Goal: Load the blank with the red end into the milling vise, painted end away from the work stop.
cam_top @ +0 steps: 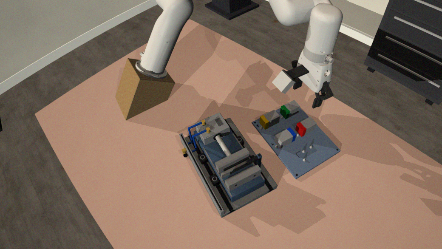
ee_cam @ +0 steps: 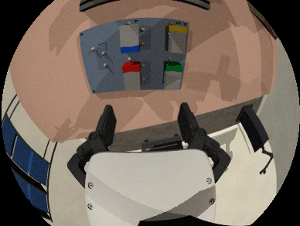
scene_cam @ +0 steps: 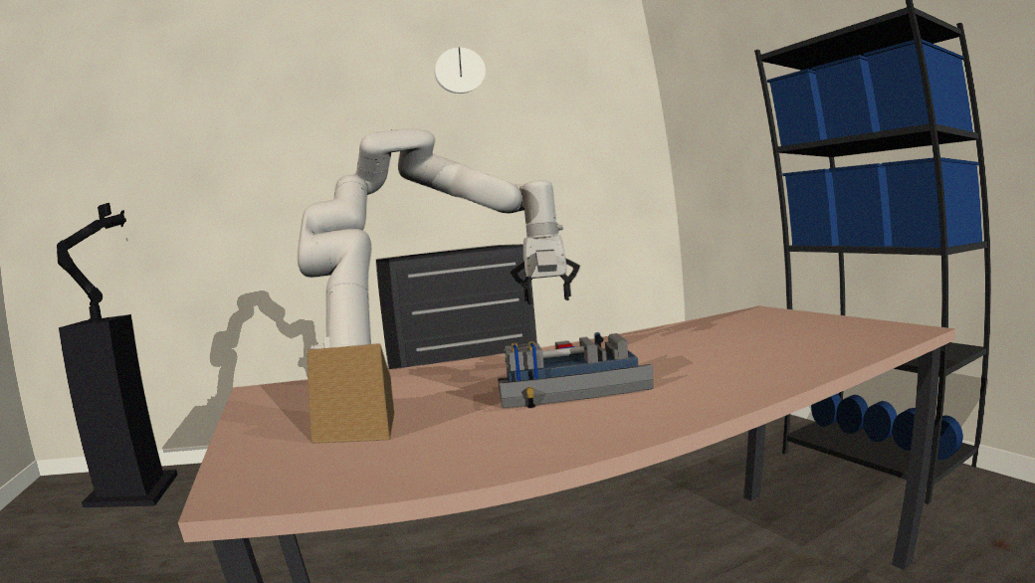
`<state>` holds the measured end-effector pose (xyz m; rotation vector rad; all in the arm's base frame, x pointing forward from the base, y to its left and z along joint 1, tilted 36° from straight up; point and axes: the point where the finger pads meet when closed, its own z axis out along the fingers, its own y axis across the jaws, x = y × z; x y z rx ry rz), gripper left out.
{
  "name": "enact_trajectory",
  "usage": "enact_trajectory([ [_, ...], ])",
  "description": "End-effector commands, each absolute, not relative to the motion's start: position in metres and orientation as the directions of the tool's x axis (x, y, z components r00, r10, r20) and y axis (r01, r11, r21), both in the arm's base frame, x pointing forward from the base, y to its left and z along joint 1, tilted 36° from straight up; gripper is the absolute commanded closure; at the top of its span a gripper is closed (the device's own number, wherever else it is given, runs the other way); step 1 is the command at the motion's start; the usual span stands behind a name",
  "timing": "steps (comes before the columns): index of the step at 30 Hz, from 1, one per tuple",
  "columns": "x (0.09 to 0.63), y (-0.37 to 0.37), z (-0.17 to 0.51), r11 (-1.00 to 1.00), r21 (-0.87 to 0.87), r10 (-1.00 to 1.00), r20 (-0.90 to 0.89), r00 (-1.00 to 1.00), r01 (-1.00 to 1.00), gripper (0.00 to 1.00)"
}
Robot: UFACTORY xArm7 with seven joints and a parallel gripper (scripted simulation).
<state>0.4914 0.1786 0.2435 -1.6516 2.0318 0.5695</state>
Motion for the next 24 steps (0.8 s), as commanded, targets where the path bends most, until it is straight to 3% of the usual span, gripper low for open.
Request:
enact_trajectory([
  [1, 0.493, 0.177, 0.245, 0.197, 0.028, -0.79, -0.588, -0.176, -0.98, 0.0],
  [24, 0.483, 0.14, 0.277, 0.197, 0.028, -0.79, -0.588, -0.176, -0.98, 0.0],
])
